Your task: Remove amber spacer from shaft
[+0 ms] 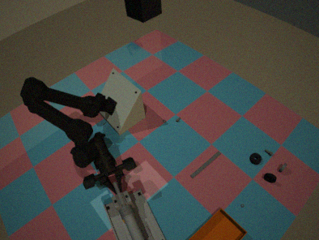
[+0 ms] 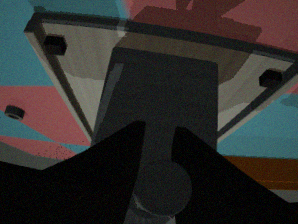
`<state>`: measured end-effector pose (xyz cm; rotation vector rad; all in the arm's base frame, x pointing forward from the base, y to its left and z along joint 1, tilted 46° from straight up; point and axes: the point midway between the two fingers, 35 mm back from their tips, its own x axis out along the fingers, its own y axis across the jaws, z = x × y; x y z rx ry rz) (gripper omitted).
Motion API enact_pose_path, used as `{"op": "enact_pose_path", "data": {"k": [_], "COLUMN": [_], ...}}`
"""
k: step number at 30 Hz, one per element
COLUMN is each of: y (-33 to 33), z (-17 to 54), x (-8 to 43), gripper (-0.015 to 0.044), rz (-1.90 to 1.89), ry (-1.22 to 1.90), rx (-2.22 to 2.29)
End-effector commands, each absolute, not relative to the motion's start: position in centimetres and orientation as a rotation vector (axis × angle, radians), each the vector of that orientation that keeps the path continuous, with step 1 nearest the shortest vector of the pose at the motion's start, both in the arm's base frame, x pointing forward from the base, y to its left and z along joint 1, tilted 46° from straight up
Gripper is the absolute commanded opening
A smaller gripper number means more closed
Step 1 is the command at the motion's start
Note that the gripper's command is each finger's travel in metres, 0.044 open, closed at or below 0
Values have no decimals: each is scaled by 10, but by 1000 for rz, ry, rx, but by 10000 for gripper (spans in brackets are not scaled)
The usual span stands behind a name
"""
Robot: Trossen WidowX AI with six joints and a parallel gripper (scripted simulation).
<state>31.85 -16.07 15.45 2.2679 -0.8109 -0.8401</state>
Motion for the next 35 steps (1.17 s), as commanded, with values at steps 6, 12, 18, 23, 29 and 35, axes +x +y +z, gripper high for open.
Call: {"op": "enact_pose_path", "data": {"k": [6, 12, 18, 23, 29, 35], "y": [-162, -163, -163, -162, -162, -158], "z": [157, 158, 158, 155, 155, 157], "x": [323, 325, 325, 322, 322, 319], "gripper": [0, 0, 0, 53, 210, 368], "rz": [-834, -834, -834, -844, -844, -845], "ry": [-813, -813, -813, -811, -811, -811], "rx": [2268, 2268, 2268, 2265, 2265, 2266]}}
